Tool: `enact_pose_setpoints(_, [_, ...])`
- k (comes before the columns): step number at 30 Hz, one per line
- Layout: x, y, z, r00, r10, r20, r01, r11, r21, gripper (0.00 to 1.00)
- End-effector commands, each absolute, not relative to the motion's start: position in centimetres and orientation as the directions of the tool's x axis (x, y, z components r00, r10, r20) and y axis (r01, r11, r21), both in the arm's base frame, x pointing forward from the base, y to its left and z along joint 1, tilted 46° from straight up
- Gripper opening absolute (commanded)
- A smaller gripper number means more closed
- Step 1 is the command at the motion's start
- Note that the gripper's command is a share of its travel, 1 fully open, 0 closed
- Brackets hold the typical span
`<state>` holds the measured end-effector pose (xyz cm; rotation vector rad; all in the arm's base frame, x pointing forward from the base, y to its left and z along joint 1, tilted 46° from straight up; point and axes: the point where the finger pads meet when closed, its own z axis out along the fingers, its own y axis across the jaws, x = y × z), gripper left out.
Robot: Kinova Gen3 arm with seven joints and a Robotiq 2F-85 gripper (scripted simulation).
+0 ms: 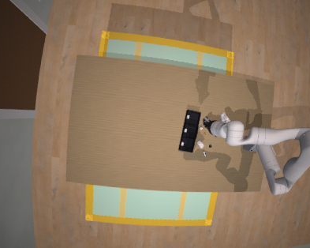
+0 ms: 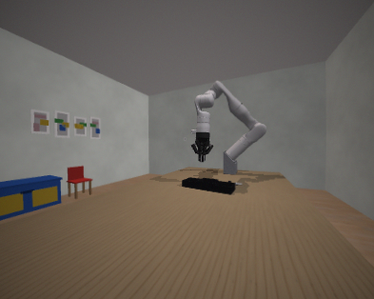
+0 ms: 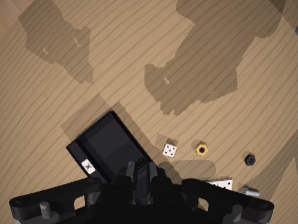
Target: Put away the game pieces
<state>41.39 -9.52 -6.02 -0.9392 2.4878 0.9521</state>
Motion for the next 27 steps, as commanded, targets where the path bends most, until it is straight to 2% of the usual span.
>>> enact_pose_setpoints(1, [42.5, -8.0, -8.5, -0.626, -0.526, -0.575, -0.779, 0.46, 0.427, 0.09])
enact_pose_setpoints(6, [44.0, -7.8, -11.7, -0.452, -0.615, -0.646, -0.891, 0.349, 0.291, 0.09])
enact_pose_setpoints(8, [44.0, -7.8, -11.7, -0.452, -0.615, -0.646, -0.891, 0.349, 0.291, 0.09])
enact_pose_setpoints(15, [44.0, -7.8, -11.7, -0.085, -0.694, -0.715, -0.996, 0.089, 0.033, 0.09])
enact_pose_setpoints(23, [44.0, -7.8, -11.7, 0.285, -0.681, -0.674, -0.958, -0.172, -0.231, 0.09])
enact_pose_setpoints(25, [44.0, -7.8, -11.7, 0.285, -0.681, -0.674, -0.958, -0.172, -0.231, 0.09])
enact_pose_setpoints(27, [44.0, -7.8, -11.7, 0.41, -0.648, -0.641, -0.911, -0.26, -0.319, 0.09])
